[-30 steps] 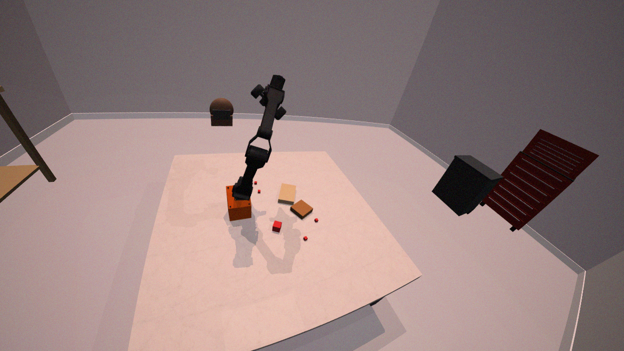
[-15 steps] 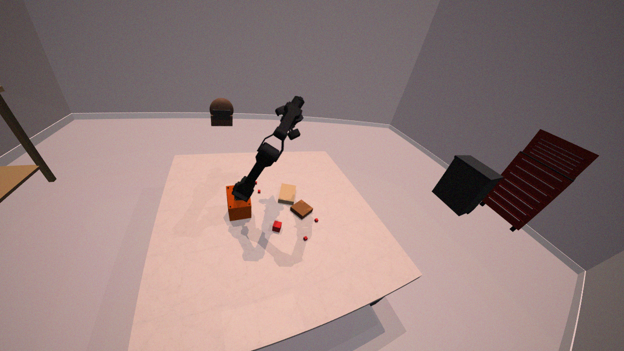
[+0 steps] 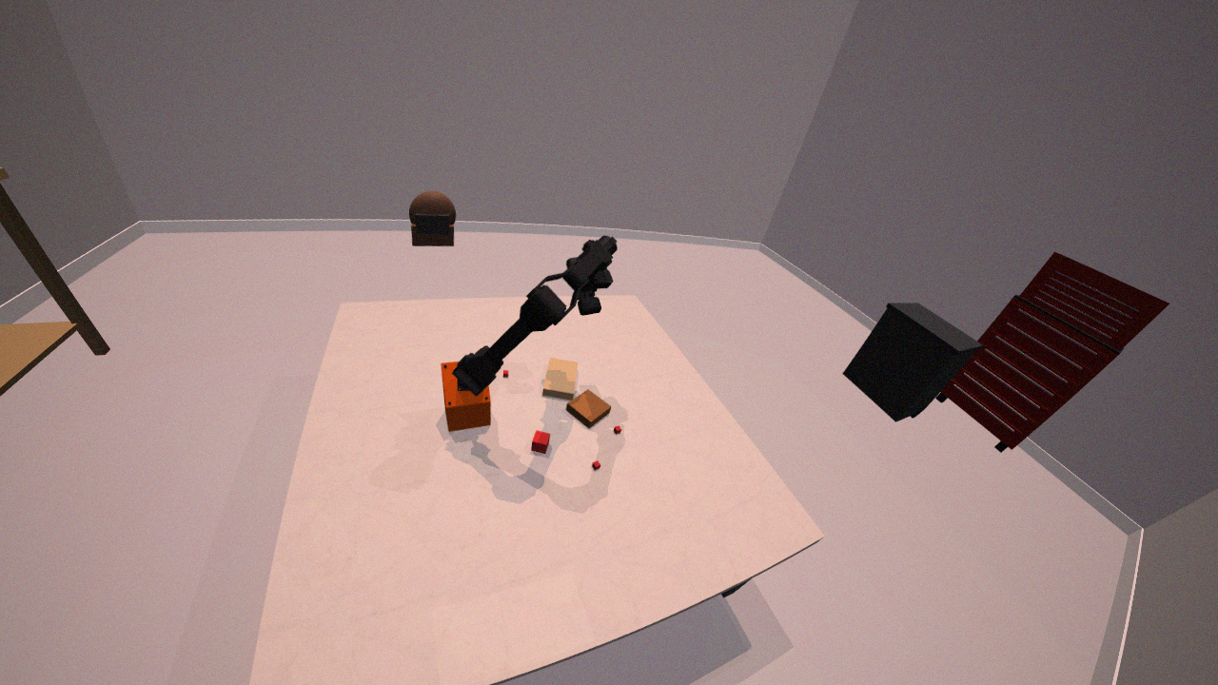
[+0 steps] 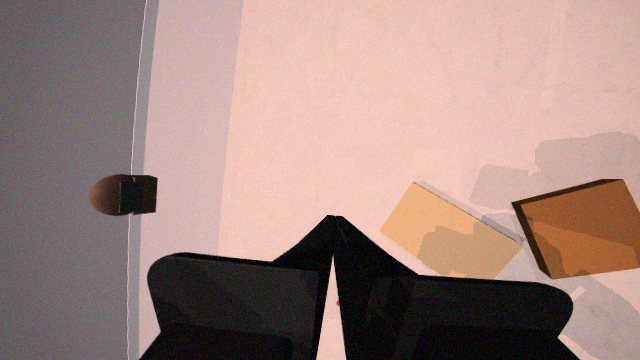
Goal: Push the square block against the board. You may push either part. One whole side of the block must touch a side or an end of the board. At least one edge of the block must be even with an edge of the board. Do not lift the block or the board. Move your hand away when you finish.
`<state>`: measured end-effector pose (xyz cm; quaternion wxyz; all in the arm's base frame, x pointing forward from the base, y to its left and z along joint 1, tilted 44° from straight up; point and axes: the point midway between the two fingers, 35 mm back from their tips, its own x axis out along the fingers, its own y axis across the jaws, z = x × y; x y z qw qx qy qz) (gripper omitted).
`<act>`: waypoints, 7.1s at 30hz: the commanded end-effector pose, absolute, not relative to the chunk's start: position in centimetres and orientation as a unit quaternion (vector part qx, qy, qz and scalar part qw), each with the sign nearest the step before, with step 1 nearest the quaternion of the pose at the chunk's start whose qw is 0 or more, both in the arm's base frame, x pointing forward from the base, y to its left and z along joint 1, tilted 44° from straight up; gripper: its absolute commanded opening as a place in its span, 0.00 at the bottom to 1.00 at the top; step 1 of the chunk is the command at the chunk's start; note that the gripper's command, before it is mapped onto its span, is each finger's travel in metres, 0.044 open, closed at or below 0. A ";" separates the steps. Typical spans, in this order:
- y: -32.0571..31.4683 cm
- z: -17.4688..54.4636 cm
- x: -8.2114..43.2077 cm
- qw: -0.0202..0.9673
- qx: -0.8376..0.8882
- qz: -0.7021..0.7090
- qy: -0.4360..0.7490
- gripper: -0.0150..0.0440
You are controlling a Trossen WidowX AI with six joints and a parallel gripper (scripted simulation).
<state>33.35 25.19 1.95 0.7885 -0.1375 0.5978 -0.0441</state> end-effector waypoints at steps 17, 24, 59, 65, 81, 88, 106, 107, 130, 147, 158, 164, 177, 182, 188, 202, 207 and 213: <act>5.1 -6.1 37.9 0.729 -0.132 -0.356 0.569 0.25; 2.5 -8.3 38.1 0.726 -0.133 -0.365 0.567 0.25; 1.6 -11.7 34.5 0.725 -0.133 -0.365 0.568 0.25; 1.8 -12.0 33.6 0.725 -0.134 -0.365 0.568 0.25; 1.9 -12.2 32.9 0.725 -0.134 -0.365 0.568 0.25; 1.9 -12.2 32.9 0.725 -0.134 -0.365 0.568 0.25; 1.9 -12.2 32.9 0.725 -0.134 -0.365 0.568 0.25; 1.9 -12.2 32.9 0.725 -0.134 -0.365 0.568 0.25; 1.8 -12.1 33.4 0.725 -0.134 -0.365 0.568 0.25; 1.3 -11.2 36.0 0.726 -0.133 -0.366 0.568 0.25; 1.3 -10.7 37.0 0.726 -0.131 -0.365 0.568 0.25; 4.9 -6.9 36.5 0.726 -0.132 -0.365 0.568 0.25; 12.2 -14.3 26.1 0.726 -0.123 -0.358 0.573 0.25; 13.2 -16.1 22.1 0.725 -0.125 -0.365 0.570 0.25; 12.3 -17.1 22.3 0.725 -0.125 -0.365 0.570 0.25; 9.3 -20.0 23.2 0.726 -0.126 -0.365 0.569 0.25; 9.2 -19.8 23.9 0.726 -0.126 -0.365 0.569 0.25; 9.0 -19.5 24.8 0.726 -0.126 -0.365 0.569 0.25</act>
